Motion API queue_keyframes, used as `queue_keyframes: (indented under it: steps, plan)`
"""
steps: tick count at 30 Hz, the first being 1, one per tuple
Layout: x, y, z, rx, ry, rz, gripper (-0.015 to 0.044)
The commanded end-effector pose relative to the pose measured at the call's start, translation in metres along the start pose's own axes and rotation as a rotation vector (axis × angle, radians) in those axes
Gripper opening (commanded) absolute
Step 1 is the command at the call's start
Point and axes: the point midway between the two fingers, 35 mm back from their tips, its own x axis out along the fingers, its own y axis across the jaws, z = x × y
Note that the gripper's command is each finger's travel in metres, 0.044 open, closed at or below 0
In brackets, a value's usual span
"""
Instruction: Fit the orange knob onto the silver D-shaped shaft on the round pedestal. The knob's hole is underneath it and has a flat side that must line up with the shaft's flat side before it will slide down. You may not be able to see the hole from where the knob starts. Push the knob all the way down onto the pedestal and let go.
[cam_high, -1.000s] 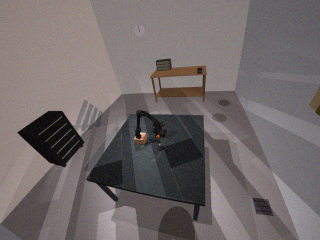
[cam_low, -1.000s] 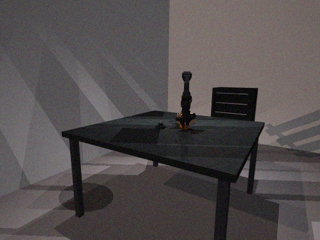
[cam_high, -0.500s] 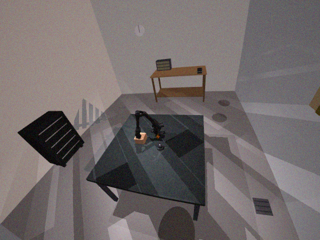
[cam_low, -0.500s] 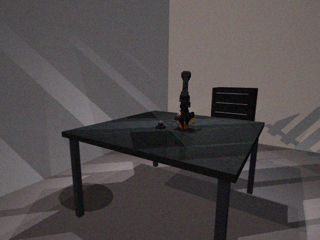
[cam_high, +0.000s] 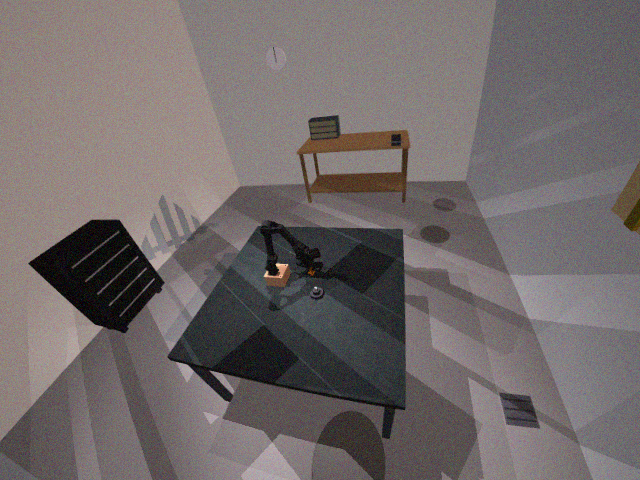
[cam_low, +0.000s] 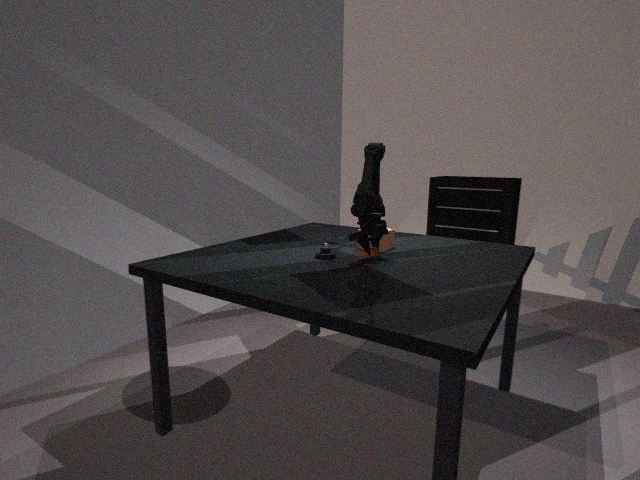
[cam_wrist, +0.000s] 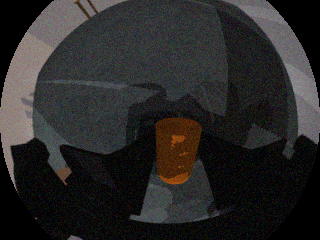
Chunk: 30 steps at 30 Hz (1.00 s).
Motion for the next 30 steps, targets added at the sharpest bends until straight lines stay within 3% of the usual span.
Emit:
queue_keyframes:
  steps: [1, 30]
  plan:
    - [-0.003, 0.002, -0.004, -0.006, -0.075, 0.002, 0.0179]
    - [-0.016, 0.003, -0.034, -0.006, -0.559, -0.002, 0.0179]
